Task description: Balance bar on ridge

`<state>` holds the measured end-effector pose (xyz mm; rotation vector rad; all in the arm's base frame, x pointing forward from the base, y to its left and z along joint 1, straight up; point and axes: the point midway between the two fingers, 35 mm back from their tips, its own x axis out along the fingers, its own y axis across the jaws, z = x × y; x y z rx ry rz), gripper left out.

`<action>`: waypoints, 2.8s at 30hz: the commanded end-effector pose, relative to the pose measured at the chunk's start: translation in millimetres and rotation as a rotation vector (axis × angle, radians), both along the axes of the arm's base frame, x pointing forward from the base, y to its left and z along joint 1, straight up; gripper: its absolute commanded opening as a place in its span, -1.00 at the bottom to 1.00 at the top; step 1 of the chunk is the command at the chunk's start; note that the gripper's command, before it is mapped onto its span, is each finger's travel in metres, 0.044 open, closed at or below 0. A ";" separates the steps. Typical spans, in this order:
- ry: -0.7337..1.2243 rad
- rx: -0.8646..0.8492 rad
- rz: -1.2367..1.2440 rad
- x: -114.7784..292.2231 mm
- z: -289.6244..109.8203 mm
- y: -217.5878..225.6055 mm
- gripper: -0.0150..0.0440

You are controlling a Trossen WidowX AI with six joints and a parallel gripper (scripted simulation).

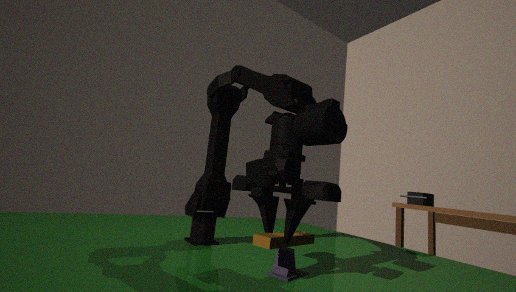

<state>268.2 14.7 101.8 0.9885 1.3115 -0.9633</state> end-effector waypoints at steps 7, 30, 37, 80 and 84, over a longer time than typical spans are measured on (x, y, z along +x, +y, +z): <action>0.002 0.005 0.001 -0.6 -1.8 0.8 -0.49; 0.002 0.005 0.001 -0.5 -3.8 0.9 -0.49; 0.002 0.005 0.001 -0.5 -4.3 0.9 -0.49; 0.002 0.005 0.001 -0.6 -7.9 1.0 -0.49; 0.002 0.005 0.001 -0.6 -8.3 1.0 -0.49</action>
